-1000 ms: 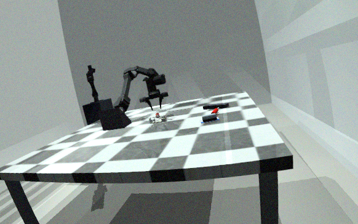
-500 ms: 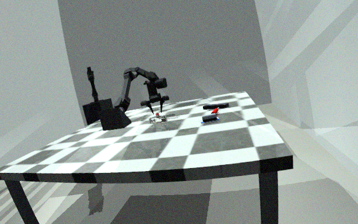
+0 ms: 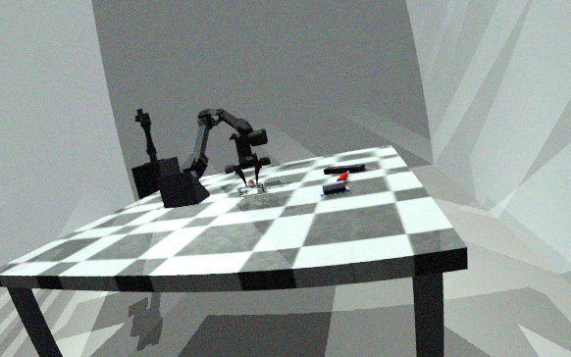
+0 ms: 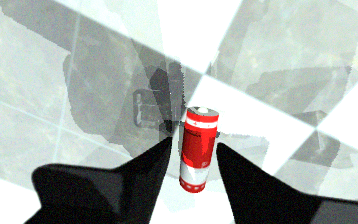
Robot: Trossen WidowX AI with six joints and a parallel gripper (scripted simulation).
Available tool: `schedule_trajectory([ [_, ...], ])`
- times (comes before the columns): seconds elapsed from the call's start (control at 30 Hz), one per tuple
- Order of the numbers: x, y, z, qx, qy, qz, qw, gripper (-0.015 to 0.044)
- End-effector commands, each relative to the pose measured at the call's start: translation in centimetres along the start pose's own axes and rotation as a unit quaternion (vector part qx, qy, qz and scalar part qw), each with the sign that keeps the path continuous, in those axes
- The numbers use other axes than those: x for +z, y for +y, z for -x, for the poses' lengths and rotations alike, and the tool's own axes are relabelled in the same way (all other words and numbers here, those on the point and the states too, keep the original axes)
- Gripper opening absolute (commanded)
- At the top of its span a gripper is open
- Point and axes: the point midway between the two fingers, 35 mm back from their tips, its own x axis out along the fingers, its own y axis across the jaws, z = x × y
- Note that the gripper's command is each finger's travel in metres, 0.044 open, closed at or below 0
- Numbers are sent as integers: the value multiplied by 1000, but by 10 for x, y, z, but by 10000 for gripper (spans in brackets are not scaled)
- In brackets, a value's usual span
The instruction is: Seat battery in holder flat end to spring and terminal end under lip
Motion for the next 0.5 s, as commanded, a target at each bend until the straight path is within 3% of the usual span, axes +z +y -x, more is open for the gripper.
schedule_trajectory([
  [0.0,0,-2,-3,-2,3,-5,1000,134],
  [0.23,0,-2,-3,-2,3,-5,1000,87],
  [0.47,0,-1,2,-4,2,-2,1000,84],
])
